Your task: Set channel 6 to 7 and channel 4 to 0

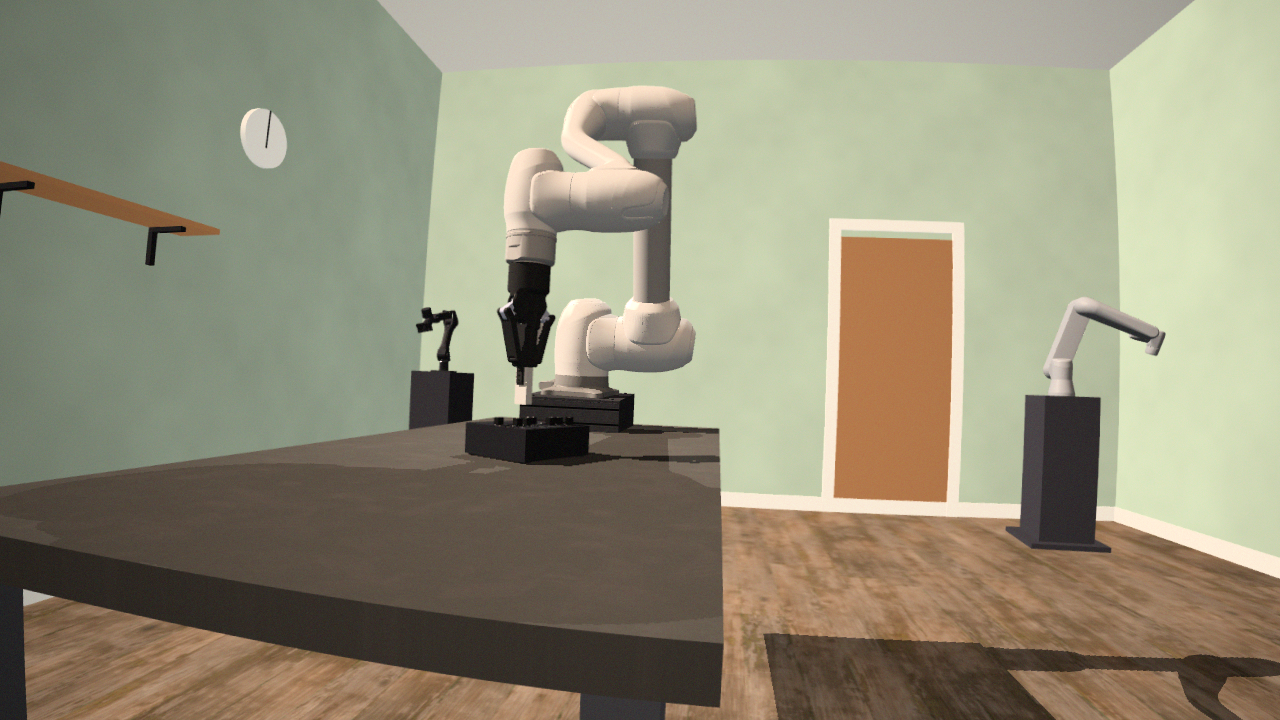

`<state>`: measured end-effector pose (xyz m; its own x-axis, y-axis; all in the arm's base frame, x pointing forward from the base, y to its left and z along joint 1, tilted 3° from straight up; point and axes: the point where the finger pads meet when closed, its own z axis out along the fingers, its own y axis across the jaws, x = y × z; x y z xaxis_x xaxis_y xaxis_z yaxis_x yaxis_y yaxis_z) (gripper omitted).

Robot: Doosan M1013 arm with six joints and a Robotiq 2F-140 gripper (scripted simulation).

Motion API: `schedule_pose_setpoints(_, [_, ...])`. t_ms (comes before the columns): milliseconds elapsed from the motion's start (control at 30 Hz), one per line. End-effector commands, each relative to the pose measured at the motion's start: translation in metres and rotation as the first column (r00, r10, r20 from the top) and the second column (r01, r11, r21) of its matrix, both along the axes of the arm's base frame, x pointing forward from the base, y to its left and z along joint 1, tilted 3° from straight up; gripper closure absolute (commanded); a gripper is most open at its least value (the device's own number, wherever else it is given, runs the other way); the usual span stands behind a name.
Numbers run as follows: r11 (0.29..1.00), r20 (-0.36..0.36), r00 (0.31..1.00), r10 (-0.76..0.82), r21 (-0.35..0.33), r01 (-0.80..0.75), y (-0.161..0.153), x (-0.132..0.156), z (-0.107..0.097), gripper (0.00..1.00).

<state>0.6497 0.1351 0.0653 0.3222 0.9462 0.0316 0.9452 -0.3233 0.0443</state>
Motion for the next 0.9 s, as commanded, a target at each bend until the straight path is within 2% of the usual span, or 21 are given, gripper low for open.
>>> schedule_pose_setpoints(0, [1.000, 0.000, 1.000, 0.000, 0.000, 0.000, 0.000, 0.000, 0.000, 0.90])
schedule_pose_setpoints(867, [1.000, 0.000, 1.000, 0.000, 0.000, 0.000, 0.000, 0.001, -0.014, 0.90])
